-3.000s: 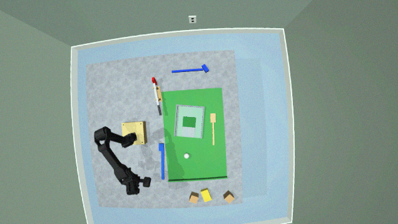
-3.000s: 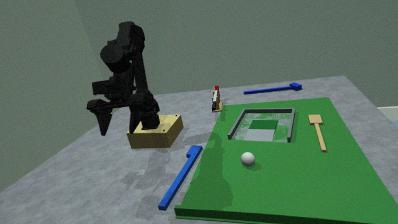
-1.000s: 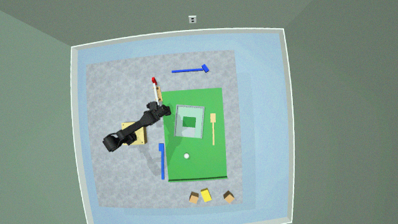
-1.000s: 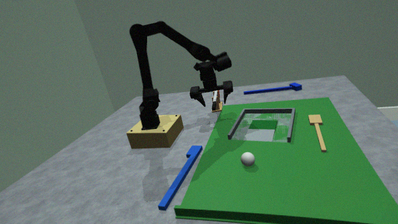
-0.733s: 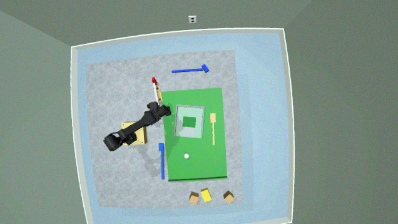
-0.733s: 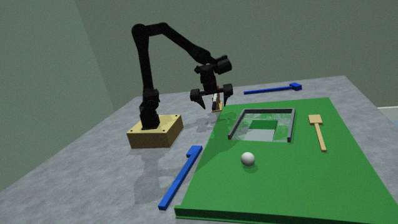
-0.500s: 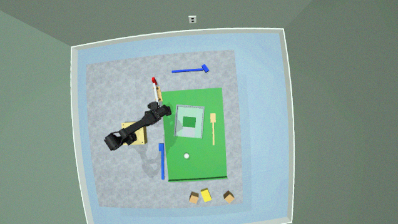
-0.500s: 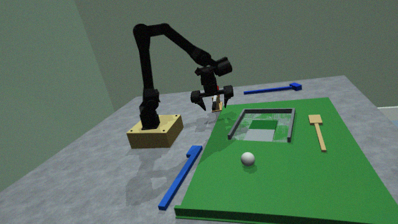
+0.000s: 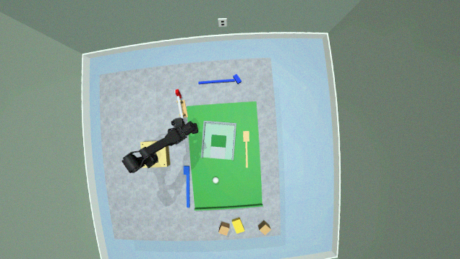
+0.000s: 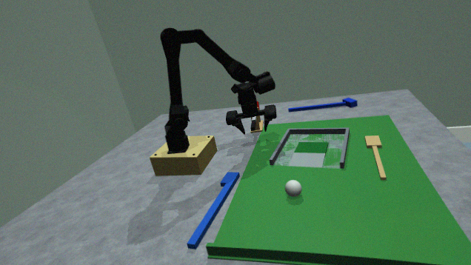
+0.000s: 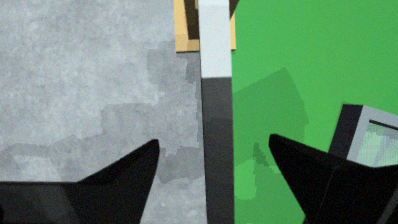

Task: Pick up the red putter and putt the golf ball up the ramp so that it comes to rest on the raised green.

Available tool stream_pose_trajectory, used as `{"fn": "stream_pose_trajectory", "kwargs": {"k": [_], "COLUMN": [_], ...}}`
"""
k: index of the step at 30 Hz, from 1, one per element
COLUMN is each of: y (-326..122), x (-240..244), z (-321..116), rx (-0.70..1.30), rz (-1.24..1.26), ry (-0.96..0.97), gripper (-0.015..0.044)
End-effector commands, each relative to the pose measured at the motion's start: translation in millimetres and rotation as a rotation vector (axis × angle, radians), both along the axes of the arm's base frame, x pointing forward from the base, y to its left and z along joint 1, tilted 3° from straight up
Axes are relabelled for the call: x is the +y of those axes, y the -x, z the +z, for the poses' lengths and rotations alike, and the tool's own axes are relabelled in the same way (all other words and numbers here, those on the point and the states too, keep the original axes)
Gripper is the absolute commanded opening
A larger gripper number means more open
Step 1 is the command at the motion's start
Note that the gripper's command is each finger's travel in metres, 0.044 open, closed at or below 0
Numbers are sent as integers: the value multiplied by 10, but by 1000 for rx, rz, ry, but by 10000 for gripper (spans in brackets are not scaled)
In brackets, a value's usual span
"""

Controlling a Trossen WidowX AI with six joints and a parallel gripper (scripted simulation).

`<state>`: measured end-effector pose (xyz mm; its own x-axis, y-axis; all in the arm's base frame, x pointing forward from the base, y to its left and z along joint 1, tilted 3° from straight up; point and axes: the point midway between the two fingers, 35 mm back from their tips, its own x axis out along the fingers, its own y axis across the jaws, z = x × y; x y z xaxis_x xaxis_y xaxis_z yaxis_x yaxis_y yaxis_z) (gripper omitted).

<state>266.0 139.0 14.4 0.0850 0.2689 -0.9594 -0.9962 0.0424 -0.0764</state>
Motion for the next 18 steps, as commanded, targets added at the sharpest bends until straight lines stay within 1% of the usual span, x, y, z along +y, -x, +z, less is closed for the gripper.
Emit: {"fn": "stream_pose_trajectory", "kwargs": {"k": [1,11,18], "y": [-1,-1,-3], "x": [1,1,1], "z": [3,3,14], "rx": [-1,-1,-1], "rz": [0,0,0], "ry": [0,0,0], "gripper": [309,46,0]}}
